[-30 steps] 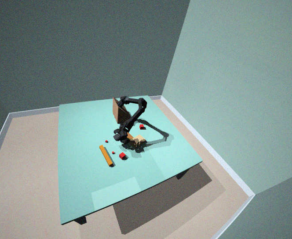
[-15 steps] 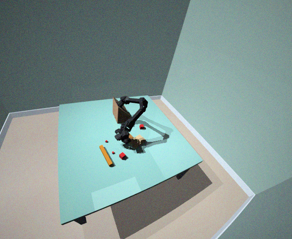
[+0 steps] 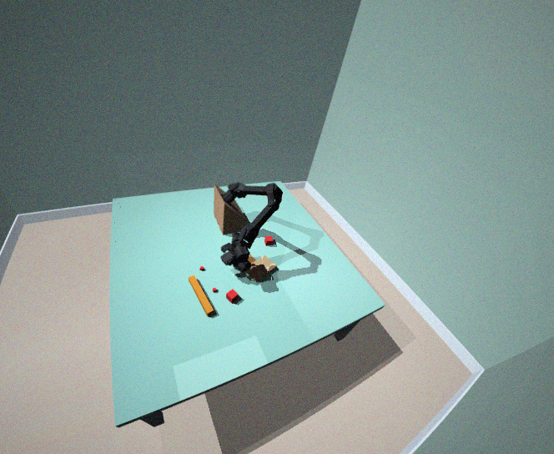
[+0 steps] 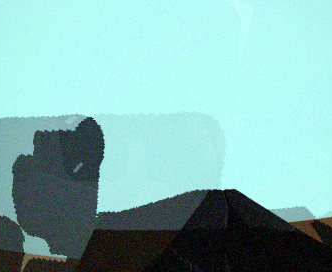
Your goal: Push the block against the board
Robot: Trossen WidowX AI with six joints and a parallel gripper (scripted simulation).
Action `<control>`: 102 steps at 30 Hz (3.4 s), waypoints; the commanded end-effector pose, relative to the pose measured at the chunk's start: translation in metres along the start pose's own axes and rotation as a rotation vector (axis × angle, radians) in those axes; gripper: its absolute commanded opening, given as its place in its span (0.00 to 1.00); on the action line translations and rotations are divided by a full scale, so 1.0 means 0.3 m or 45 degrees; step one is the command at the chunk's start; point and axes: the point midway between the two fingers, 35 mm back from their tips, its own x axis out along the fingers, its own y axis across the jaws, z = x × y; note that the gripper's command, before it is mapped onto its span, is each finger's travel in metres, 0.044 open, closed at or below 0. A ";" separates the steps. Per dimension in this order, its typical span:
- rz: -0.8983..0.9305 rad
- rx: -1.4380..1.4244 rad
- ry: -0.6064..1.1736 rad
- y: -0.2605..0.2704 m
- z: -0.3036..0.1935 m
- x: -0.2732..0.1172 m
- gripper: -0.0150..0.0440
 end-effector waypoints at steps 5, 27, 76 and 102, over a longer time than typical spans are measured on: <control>0.001 0.002 0.010 -0.001 -0.043 0.001 0.25; 0.001 0.001 0.009 0.002 -0.015 0.001 0.25; 0.010 -0.633 -0.005 0.032 -0.011 -0.177 0.25; -0.003 -1.777 -0.009 0.052 -0.195 -0.183 0.25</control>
